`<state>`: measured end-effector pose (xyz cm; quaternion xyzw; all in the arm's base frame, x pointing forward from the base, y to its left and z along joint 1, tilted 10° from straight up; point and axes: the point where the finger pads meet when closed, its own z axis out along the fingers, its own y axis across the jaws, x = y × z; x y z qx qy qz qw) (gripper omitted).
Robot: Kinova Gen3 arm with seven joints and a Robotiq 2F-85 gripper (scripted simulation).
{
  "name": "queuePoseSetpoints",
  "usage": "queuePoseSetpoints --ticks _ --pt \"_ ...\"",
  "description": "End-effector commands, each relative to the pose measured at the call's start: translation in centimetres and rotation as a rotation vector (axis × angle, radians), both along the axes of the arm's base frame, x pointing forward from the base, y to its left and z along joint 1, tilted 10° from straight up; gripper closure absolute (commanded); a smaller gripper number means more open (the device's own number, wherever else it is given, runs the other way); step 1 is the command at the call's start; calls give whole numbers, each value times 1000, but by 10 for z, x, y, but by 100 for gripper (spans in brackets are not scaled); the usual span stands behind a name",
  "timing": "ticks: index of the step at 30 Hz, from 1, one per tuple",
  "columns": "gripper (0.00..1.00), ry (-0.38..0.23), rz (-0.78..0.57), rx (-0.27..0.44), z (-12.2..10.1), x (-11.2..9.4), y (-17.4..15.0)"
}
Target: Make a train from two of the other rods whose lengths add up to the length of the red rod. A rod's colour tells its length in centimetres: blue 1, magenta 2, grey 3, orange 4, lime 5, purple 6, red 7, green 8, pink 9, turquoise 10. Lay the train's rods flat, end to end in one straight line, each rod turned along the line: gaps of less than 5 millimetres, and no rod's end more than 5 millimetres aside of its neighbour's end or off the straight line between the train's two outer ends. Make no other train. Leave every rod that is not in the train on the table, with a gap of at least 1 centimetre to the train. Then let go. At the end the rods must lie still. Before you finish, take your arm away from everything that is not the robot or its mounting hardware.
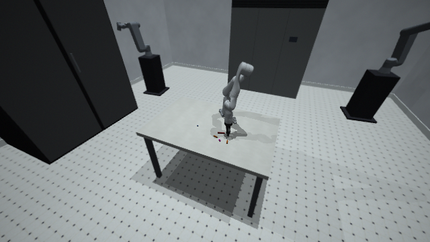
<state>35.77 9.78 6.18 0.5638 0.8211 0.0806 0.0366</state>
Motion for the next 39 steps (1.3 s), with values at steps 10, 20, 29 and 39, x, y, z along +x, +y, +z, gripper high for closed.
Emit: queuePoseSetpoints --ticks 10,20,29,39 --pt "74 -1 0 0 0 0 0" --pt "74 -1 0 0 6 -1 0" --pt "74 -1 0 0 35 -5 -3" --pt "74 -1 0 0 71 -11 -6"
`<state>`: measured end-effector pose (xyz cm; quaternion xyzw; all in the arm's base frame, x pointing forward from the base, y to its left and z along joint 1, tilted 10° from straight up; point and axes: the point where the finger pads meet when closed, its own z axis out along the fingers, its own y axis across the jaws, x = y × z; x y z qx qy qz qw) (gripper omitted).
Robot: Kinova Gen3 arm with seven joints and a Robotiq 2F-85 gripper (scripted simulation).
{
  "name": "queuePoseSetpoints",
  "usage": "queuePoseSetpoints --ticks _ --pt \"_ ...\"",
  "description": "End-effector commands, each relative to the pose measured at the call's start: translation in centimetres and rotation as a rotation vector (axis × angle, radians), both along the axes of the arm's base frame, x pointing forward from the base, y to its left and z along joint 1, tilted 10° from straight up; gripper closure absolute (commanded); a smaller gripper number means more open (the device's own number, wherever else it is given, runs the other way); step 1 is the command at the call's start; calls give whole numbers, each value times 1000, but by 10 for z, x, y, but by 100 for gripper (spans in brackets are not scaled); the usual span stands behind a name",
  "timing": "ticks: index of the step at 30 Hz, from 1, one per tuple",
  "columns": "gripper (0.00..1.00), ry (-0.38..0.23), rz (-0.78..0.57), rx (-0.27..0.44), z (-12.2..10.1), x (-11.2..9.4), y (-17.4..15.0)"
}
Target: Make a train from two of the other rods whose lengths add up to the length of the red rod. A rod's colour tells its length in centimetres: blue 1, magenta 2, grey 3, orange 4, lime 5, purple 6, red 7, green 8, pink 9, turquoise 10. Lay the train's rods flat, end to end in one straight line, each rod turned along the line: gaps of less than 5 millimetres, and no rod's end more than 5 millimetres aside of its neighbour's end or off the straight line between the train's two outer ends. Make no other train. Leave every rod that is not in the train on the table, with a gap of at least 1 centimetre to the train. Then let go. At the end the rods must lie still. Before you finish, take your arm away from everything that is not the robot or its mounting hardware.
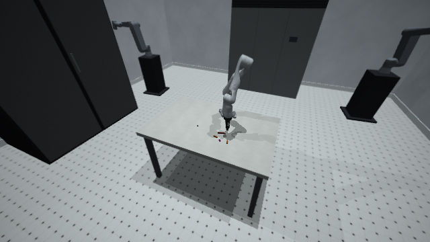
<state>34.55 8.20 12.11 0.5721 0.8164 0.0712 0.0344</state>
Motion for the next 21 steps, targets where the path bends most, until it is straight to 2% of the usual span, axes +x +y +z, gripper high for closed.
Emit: queuePoseSetpoints --ticks 1,9,21 --pt "74 -16 19 12 16 1 9" --pt "74 -16 19 12 37 -2 7" --pt "74 -16 19 12 39 -3 7"
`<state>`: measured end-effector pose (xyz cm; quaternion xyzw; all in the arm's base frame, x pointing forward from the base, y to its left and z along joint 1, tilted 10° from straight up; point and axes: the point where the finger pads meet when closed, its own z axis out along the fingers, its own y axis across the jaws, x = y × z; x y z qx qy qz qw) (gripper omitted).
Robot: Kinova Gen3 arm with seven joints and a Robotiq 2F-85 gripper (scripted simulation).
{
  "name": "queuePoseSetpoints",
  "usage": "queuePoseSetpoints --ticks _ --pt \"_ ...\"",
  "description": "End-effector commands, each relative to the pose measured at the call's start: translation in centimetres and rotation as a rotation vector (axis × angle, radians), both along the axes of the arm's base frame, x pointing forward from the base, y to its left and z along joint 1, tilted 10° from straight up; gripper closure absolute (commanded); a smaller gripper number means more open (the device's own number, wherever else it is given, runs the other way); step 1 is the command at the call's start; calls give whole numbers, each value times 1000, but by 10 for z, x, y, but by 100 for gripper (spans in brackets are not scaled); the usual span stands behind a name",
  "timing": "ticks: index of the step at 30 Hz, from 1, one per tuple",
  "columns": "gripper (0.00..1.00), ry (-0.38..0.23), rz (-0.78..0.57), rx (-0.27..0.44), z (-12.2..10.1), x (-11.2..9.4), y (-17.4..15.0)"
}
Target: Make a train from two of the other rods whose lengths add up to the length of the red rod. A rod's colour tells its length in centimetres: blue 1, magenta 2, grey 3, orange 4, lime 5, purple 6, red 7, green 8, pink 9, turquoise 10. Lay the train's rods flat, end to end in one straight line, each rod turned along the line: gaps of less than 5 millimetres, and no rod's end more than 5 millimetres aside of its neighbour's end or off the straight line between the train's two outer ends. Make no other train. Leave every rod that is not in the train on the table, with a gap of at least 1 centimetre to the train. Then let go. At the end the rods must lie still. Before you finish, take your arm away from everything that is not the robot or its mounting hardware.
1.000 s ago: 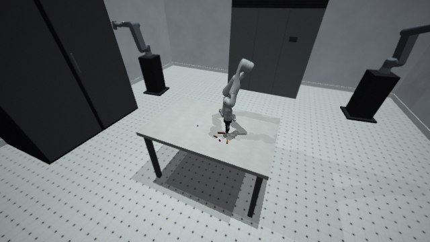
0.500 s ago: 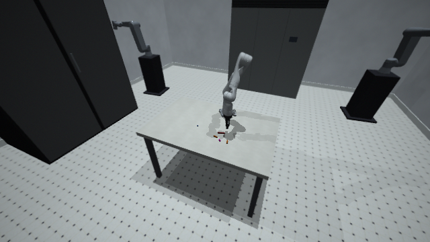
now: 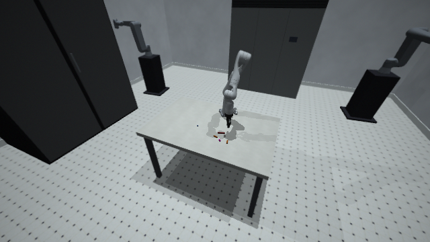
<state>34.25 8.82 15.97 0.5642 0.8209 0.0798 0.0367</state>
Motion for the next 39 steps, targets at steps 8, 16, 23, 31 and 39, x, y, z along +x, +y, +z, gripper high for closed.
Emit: queuePoseSetpoints --ticks 8,16,23,31,39 --pt "74 5 -57 9 0 3 -10" --pt "74 29 -277 37 -4 11 -49" --pt "74 64 -633 88 -10 14 -115" --pt "74 90 -935 136 -16 7 -170" --pt "74 111 -1209 186 -21 -7 -219"
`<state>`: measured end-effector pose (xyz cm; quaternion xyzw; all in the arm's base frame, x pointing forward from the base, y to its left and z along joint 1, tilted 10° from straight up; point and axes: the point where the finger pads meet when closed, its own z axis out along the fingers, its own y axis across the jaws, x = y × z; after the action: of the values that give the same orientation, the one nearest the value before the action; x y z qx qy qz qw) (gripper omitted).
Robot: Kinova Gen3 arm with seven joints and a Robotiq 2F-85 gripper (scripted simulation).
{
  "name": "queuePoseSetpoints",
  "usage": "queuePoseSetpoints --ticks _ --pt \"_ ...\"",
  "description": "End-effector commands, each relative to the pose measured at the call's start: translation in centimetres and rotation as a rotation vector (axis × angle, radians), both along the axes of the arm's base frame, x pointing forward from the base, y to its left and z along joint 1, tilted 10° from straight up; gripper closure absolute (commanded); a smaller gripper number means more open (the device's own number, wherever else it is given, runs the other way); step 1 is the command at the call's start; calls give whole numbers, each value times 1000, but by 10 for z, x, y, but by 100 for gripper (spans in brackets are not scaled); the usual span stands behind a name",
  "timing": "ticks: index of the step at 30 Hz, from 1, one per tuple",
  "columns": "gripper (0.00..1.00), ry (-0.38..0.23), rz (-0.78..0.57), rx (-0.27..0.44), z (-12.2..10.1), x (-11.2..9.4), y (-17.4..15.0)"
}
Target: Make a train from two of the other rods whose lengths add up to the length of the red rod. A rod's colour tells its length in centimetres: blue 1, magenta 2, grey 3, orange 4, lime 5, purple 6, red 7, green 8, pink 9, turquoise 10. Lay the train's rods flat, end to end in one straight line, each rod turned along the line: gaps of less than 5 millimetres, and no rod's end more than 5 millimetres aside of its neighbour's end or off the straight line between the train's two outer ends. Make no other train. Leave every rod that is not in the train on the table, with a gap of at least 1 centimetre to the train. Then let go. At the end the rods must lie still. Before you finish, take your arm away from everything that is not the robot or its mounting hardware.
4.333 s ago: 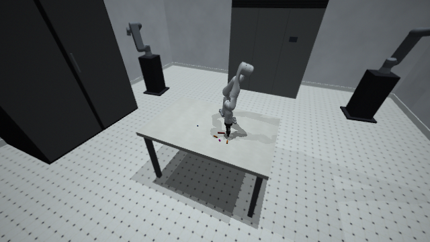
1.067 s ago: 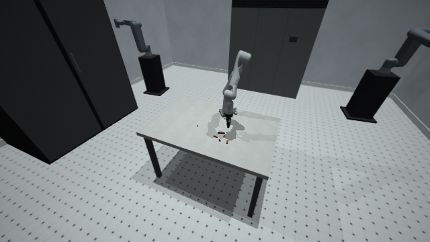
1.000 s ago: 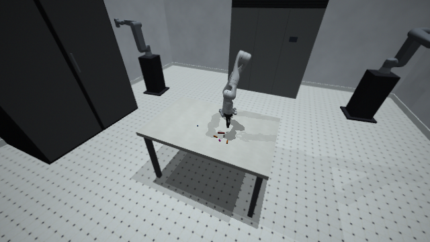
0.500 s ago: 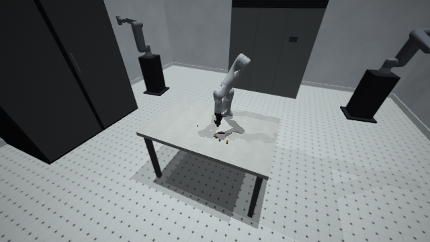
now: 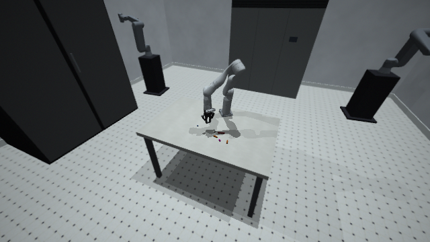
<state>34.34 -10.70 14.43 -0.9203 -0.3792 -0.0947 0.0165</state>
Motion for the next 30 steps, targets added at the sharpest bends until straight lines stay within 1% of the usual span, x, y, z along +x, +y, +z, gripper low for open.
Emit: queuePoseSetpoints --ticks 1,4,23,26,30 --pt "74 19 -86 3 -6 -8 -27" --pt "74 21 -107 6 -6 -10 -31" --pt "74 21 -109 7 -7 -10 -31" --pt "74 21 -109 6 -11 -9 -30" --pt "74 21 -109 6 -22 -7 -29"
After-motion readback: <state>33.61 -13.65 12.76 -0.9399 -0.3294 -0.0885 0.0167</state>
